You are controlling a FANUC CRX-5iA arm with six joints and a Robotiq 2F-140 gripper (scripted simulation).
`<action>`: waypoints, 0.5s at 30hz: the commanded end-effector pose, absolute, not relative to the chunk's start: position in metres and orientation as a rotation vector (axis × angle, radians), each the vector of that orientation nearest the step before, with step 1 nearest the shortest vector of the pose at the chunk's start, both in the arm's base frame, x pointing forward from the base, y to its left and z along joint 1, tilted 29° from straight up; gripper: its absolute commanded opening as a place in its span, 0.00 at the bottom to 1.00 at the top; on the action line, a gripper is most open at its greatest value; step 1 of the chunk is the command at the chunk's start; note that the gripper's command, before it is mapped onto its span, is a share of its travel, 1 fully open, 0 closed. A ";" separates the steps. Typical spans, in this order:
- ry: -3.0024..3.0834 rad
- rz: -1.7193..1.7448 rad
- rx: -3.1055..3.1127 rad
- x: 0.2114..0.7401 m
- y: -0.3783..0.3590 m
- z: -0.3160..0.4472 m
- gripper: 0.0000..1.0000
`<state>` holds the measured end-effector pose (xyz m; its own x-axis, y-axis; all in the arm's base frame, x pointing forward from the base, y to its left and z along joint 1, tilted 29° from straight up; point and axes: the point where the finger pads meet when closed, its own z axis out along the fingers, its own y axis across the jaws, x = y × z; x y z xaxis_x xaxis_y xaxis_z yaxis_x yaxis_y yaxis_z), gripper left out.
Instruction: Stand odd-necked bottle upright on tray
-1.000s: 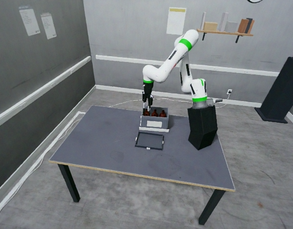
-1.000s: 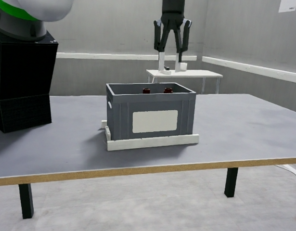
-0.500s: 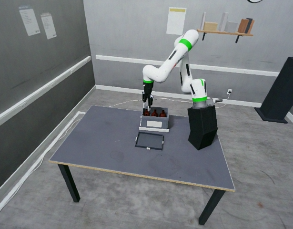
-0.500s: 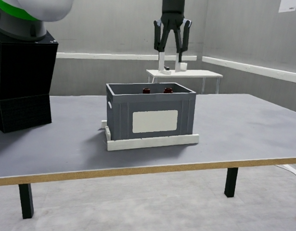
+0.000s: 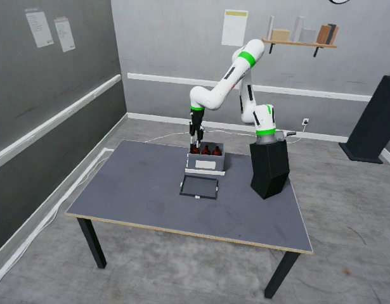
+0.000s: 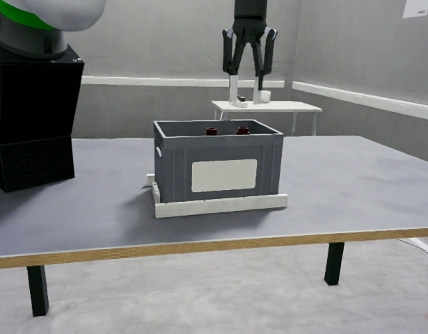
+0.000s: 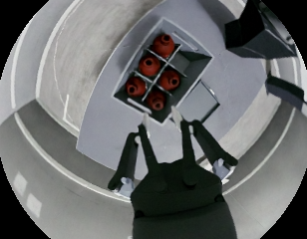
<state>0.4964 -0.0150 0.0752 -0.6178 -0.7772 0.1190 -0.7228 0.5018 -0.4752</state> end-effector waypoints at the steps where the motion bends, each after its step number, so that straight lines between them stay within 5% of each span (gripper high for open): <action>1: 2.624 -0.750 -1.316 0.497 -0.015 0.075 0.44; 15: 2.624 -0.750 -1.316 0.499 -0.018 0.069 0.44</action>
<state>0.4988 -0.0178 0.0685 -0.6179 -0.7772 0.1190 -0.7229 0.5020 -0.4748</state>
